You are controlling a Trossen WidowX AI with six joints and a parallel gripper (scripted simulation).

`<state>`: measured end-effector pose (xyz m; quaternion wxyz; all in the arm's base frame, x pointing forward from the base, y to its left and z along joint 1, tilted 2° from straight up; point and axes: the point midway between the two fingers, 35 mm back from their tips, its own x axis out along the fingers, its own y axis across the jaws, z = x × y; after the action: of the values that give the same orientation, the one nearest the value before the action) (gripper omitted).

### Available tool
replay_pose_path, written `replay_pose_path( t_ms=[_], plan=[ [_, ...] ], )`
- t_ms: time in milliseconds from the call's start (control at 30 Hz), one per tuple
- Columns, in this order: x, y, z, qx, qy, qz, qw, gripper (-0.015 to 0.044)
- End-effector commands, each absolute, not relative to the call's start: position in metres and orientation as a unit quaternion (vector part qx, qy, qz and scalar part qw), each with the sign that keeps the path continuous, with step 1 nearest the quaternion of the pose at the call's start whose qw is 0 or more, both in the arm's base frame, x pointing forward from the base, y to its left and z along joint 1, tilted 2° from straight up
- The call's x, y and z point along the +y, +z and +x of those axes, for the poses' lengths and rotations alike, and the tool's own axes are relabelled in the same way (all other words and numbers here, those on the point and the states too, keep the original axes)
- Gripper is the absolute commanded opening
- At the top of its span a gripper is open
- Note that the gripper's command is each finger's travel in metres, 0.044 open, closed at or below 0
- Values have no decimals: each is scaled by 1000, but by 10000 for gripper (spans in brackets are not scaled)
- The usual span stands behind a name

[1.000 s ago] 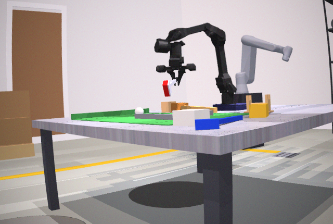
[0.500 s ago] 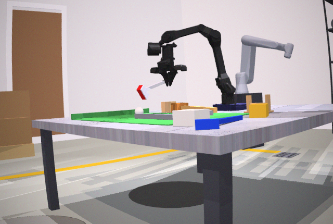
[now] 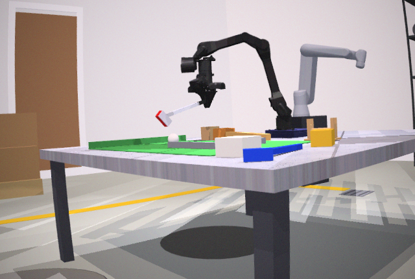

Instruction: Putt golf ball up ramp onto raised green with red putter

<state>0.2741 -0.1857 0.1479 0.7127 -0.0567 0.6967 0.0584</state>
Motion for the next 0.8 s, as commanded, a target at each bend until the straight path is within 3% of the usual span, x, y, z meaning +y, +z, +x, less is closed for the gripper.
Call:
replay_pose_path(
  t_ms=[0, 767],
  plan=[
    [-194, 150, 272, 697, 45, -47, 714, 0],
    [-194, 103, 273, 697, 45, -47, 714, 0]
  ],
)
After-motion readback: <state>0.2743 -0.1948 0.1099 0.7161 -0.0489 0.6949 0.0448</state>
